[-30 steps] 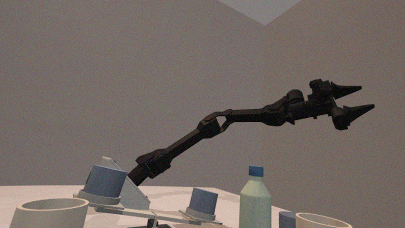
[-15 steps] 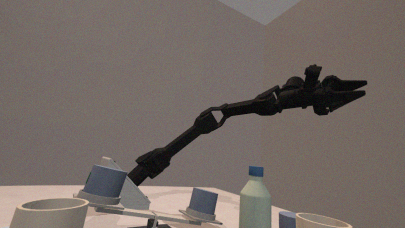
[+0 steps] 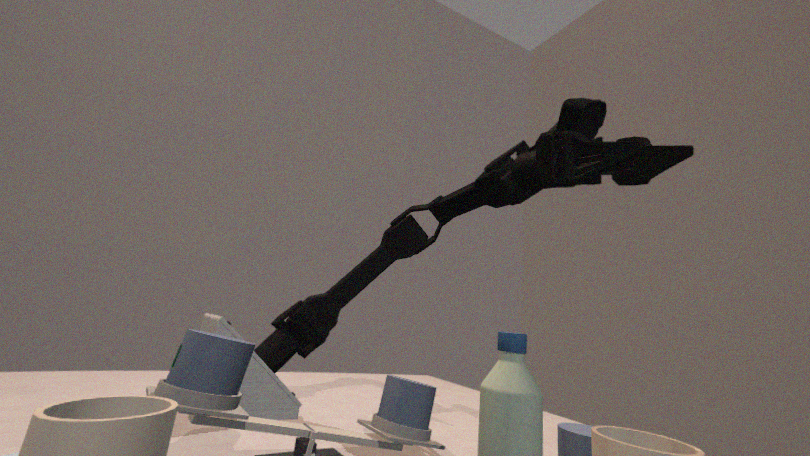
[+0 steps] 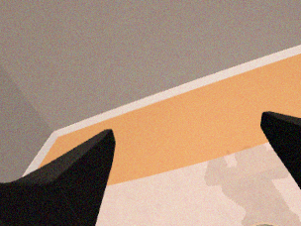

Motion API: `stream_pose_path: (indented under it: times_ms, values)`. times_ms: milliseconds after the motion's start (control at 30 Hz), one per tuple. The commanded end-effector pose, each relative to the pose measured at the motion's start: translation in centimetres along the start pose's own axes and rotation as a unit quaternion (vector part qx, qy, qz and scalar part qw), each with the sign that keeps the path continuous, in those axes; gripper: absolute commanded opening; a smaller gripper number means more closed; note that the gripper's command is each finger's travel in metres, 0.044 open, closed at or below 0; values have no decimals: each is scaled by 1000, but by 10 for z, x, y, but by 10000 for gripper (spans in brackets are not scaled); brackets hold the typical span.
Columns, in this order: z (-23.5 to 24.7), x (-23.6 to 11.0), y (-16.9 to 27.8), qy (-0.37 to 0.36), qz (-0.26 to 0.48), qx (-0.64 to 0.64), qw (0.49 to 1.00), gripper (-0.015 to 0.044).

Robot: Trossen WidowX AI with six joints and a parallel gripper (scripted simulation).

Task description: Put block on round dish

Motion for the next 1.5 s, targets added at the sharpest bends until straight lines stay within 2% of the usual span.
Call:
stream_pose_path:
  times_ms: [0,367,600,733,967,1133,1300,1467]
  values:
    - [-34,-6,-3,43,29,-45,998,440]
    - [-132,-46,-12,146,132,-144,970,440]
    - [-192,-89,-10,186,216,-181,941,440]
    - [-229,-127,-4,194,275,-191,922,440]
    - [-274,-200,18,166,357,-182,901,440]
    - [-290,-252,40,120,383,-161,901,440]
    - [-293,-296,64,65,373,-139,915,440]
    - [-286,-330,87,17,329,-122,936,440]
Point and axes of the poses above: the point midway between the two fingers, 35 mm back from their tips, its own x axis out along the fingers, its own z axis across the jaws, y = z × x, the point moved 7 cm from there along -x, back along the fingers, and after that the axes turned 4 degrees about -x, right-handed, at the moved point
